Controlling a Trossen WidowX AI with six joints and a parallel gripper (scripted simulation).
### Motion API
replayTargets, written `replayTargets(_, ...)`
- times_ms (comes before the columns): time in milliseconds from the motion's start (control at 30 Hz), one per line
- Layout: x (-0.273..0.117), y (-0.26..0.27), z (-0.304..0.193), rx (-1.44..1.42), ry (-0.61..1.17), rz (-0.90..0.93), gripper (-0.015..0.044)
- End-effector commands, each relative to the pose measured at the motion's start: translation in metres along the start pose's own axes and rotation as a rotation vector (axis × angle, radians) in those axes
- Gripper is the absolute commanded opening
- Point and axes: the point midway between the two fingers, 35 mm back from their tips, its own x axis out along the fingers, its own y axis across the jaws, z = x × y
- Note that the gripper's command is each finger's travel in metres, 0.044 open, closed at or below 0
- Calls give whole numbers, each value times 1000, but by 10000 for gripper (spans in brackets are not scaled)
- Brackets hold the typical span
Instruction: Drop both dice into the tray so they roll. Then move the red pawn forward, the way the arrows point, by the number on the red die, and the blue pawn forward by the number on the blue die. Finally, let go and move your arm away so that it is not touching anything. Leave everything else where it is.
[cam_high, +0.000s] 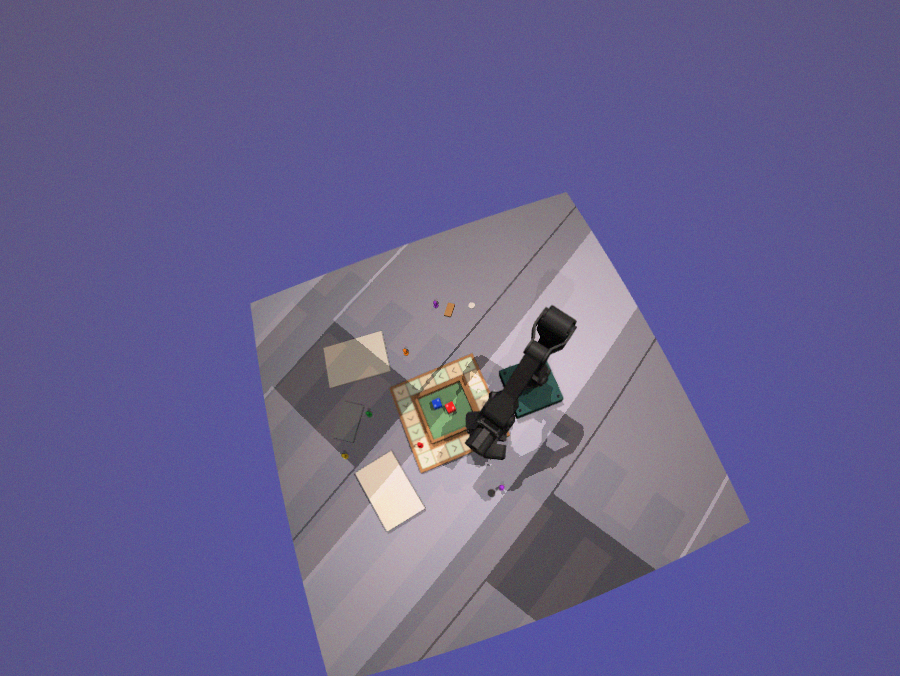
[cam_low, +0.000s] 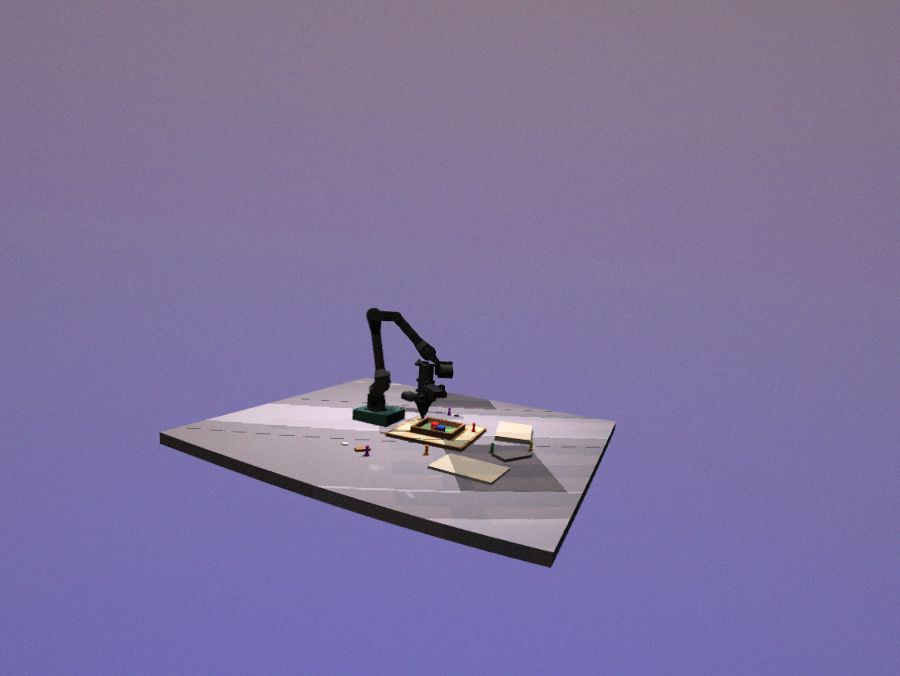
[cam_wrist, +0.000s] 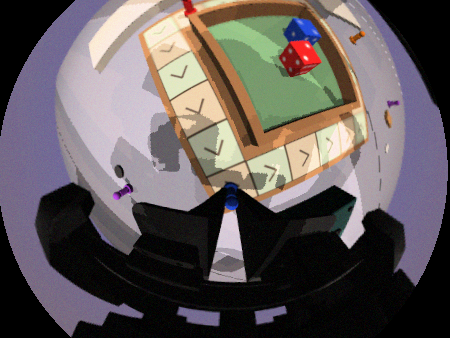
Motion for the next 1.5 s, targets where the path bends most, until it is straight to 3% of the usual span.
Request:
replayTargets(0,1,-1,-1,5,4,-1,0)
replayTargets(900,-125,6,-2,5,4,-1,0)
replayTargets(1467,-94,-27,27,5,0,-4,0)
